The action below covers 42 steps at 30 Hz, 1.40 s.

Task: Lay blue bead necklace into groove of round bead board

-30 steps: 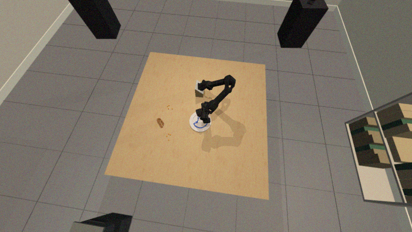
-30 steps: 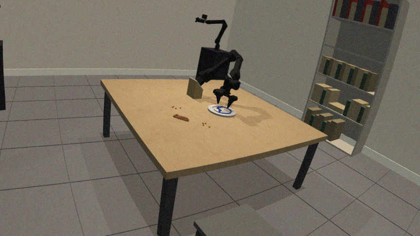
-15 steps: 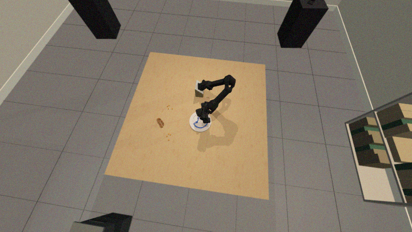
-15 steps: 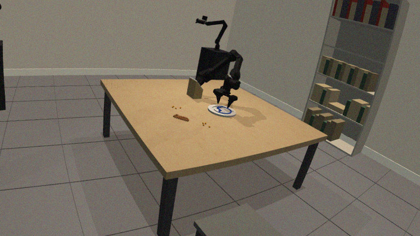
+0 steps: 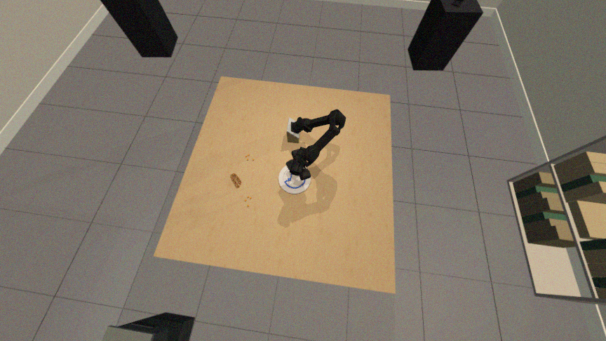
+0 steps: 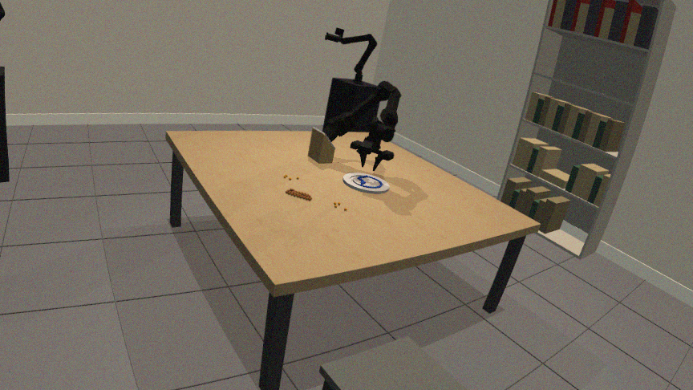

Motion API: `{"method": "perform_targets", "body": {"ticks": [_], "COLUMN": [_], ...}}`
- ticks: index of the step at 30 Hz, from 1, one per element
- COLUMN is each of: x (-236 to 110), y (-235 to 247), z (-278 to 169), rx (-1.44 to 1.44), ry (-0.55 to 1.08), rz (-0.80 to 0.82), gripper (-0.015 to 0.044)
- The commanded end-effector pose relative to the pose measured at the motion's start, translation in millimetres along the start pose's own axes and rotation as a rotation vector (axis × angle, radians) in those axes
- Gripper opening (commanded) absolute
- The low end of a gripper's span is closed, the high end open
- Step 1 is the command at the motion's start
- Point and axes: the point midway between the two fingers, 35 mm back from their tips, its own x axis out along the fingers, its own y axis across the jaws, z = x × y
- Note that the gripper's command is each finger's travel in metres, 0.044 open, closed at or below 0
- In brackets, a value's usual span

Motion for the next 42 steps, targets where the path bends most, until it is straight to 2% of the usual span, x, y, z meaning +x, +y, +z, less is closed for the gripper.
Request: {"method": "perform_targets", "body": {"ticks": [1,5,9,33,38,42], "x": [0,13,6,37,35,35], "y": [1,1,3,1,2,2], "z": [1,1,2,1,2,2], "rx": [-0.018,-0.018,-0.021,-0.018,-0.024,-0.024], "ry": [-0.004,-0.003,-0.008,-0.002,-0.006,-0.006], "rz": [0.001,0.001,0.007,0.002,0.003,0.003], "gripper": [0.012,0.012,0.012,0.012,0.0,0.0]}}
